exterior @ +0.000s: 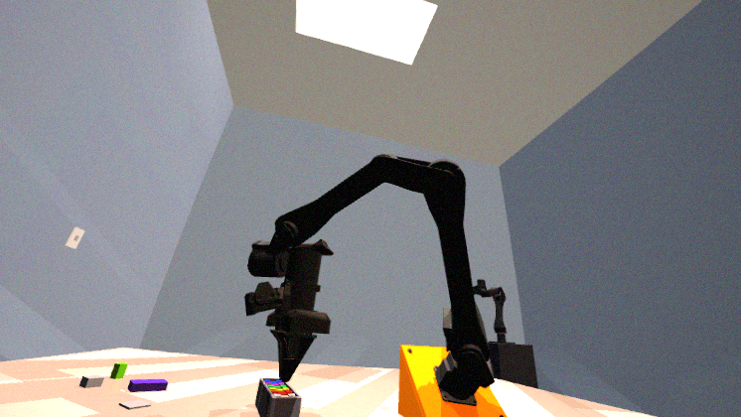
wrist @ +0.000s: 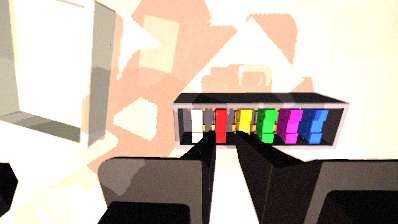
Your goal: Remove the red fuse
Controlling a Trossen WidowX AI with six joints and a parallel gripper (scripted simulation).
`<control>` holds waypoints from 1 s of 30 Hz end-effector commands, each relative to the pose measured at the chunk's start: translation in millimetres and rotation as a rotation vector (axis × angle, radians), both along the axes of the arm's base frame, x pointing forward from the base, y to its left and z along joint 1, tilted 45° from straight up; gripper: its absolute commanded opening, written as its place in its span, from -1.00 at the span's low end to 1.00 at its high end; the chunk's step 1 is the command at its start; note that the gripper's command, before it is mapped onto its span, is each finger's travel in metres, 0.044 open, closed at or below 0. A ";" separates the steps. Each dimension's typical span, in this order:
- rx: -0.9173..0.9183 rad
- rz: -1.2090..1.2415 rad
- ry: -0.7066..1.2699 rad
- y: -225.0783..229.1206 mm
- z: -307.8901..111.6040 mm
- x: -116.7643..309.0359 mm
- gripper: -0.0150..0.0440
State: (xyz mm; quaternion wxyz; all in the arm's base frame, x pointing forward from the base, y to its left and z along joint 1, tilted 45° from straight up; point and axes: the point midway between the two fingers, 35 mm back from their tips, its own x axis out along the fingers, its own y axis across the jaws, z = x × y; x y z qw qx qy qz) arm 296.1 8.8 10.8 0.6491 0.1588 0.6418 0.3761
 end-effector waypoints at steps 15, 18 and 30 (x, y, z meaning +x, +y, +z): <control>0.004 0.000 0.002 8.4 -5.8 -0.8 -0.24; 0.004 0.000 0.002 8.4 -5.8 -0.8 -0.24; 0.004 0.000 0.002 14.5 -11.9 -1.8 -0.24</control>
